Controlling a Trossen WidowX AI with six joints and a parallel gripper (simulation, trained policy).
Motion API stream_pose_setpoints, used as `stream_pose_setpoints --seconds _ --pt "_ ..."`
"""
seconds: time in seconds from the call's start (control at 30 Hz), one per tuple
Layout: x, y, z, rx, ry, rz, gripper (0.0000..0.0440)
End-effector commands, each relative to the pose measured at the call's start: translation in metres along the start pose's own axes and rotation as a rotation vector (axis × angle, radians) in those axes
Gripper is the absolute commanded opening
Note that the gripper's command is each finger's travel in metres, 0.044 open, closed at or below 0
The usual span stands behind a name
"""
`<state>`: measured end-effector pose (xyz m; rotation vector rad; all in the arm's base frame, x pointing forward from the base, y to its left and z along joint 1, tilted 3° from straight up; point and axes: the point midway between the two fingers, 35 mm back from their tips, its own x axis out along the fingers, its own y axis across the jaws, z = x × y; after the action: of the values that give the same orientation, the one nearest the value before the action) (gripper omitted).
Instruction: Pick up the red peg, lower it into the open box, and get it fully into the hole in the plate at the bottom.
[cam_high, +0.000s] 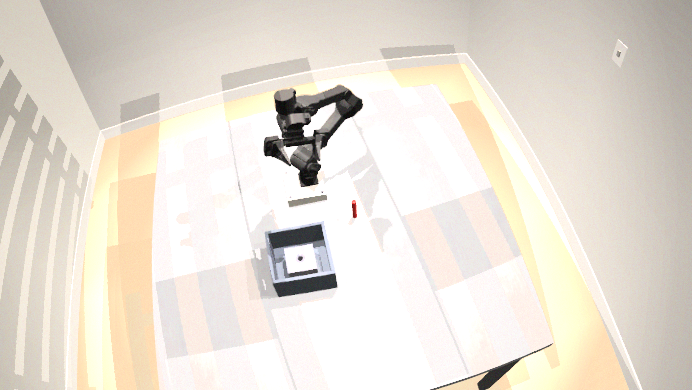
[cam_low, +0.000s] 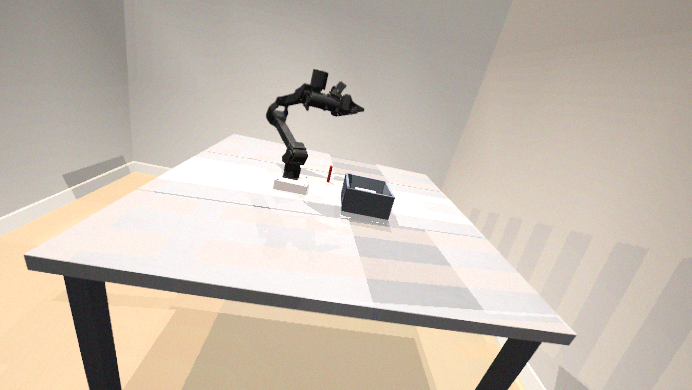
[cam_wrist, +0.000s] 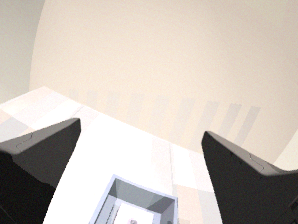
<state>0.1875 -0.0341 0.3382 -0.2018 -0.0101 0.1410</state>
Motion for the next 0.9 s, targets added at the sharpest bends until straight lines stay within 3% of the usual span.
stream_pose_setpoints --seconds 0.0,0.07,0.87 --pt "0.001 -0.001 -0.001 0.004 0.006 -0.004 0.042" --pt "0.003 -0.002 -0.004 0.027 0.023 -0.006 0.044" --pt "0.038 0.016 -0.079 0.658 0.489 -0.041 0.044"
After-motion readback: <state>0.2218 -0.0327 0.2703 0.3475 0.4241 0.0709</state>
